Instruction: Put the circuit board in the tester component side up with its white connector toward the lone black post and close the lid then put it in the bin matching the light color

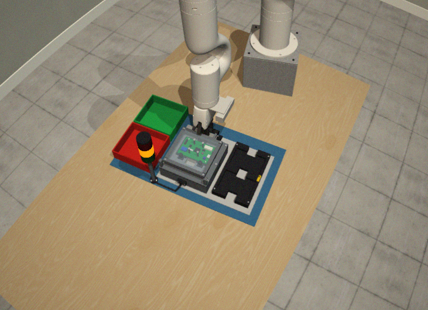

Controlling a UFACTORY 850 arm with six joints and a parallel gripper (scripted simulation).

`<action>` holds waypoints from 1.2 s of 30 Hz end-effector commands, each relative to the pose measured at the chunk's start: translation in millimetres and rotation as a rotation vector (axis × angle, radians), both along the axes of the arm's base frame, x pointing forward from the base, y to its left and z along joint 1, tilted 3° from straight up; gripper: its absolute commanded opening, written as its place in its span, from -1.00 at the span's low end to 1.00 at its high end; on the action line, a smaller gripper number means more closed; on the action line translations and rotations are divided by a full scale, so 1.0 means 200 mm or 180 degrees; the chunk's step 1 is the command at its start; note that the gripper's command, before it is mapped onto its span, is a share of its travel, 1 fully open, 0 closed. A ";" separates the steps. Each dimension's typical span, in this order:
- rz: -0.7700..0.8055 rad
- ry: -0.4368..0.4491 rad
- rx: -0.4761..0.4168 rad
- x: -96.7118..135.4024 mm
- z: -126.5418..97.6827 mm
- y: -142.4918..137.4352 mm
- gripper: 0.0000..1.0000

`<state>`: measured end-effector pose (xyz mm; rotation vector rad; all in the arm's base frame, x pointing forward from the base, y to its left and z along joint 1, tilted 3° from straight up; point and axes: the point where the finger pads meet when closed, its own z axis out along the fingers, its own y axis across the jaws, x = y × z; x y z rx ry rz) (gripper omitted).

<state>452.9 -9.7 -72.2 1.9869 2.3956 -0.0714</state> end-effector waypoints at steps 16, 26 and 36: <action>0.0003 -0.0089 0.0004 0.00 0.05 0.00 -0.53; 0.0003 -0.0089 0.0004 0.00 0.10 0.01 -0.53; 0.0003 -0.0089 0.0004 0.00 0.17 0.01 -0.53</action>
